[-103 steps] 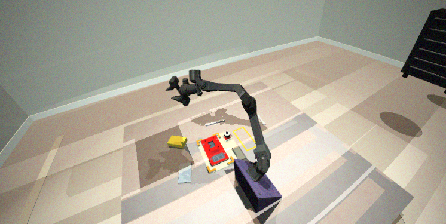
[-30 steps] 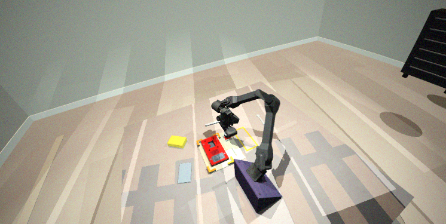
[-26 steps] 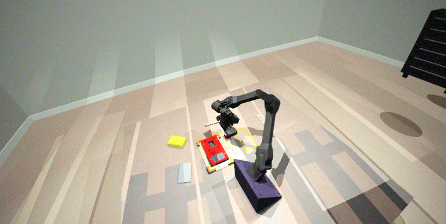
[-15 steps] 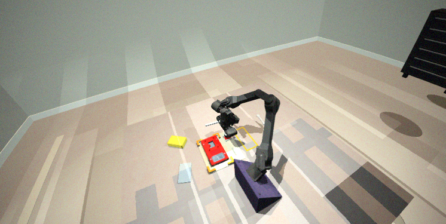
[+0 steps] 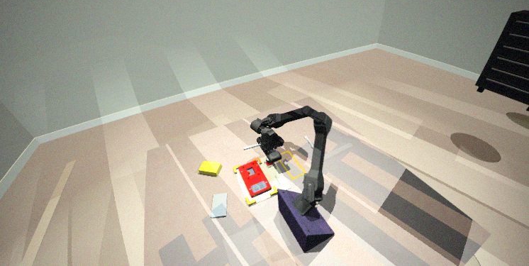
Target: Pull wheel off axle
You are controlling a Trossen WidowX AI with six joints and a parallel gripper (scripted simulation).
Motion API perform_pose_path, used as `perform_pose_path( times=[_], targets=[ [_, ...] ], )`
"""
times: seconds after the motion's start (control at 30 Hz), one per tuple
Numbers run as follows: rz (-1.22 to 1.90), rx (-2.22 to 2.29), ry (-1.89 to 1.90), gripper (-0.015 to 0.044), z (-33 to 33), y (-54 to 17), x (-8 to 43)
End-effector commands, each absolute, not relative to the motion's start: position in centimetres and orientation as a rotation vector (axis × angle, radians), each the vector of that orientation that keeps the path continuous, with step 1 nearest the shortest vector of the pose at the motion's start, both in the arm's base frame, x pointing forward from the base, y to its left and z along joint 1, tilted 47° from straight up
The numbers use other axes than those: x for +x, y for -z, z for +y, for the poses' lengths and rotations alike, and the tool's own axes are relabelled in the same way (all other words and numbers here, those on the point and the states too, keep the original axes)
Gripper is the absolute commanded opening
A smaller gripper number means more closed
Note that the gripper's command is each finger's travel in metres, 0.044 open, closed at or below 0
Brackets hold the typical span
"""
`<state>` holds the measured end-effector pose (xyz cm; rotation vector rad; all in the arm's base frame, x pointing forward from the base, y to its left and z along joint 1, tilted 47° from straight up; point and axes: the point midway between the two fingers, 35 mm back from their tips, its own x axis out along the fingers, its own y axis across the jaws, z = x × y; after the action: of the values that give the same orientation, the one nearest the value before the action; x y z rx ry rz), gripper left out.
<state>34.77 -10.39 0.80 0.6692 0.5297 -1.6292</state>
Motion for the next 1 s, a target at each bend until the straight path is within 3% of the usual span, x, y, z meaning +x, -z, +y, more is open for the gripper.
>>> perform_pose_path(
  times=[0.0, 0.97],
  targets=[
    [0.527, 0.675, 1.622, 0.0000, -10.04, -1.07, 35.04],
    [0.528, 0.673, 1.620, 0.0000, -9.34, -1.70, 35.13]
  ],
)
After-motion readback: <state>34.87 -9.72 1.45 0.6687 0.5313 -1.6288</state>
